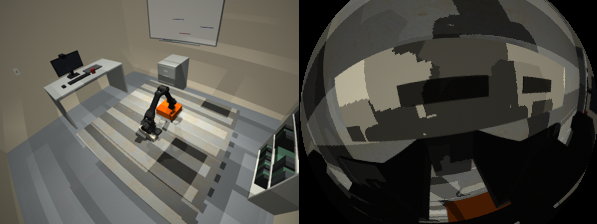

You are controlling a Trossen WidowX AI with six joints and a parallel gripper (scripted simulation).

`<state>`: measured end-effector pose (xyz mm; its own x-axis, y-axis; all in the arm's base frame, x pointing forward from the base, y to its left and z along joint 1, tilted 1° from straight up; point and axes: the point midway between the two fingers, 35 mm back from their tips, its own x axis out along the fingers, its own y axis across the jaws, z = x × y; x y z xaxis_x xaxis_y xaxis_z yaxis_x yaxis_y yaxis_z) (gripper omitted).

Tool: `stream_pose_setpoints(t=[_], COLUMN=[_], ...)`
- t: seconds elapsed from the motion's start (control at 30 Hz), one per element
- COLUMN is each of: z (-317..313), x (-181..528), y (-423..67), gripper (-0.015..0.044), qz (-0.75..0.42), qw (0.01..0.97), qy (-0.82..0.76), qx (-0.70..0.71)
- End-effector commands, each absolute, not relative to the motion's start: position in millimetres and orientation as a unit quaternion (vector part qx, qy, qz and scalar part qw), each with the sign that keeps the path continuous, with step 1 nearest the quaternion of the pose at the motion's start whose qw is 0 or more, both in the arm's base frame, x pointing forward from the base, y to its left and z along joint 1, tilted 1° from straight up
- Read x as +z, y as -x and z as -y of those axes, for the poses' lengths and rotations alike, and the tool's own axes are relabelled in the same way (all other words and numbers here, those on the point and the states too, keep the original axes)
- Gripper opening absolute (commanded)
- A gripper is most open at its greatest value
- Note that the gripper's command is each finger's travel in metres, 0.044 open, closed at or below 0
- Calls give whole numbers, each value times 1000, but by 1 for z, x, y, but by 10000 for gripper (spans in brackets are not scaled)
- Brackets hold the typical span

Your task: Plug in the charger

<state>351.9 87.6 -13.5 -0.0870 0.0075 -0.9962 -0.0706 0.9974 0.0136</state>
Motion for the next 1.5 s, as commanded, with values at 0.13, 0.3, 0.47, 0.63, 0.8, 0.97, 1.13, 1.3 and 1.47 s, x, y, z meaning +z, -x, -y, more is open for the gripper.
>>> stream_pose_setpoints(t=[0.13,0.3,0.47,0.63,0.8,0.97,1.13,1.3,1.47], z=[-88,-88,-88,-88,-88,-88,-87,-87,-87], x=[-14,-14,-14,-14,-14,-14,-14,-14,-14], y=[-352,-352,-352,-351,-350,-348,-347,-346,-344], gripper=[262,394,440,440,440,440,440,440,440], qz=[-736,-736,-735,-735,-734,-733,-732,-731,-730], qw=[676,676,677,678,679,680,681,682,683], qy=[21,21,21,21,21,21,21,21,21], qx=[29,29,29,29,30,30,30,30,31])
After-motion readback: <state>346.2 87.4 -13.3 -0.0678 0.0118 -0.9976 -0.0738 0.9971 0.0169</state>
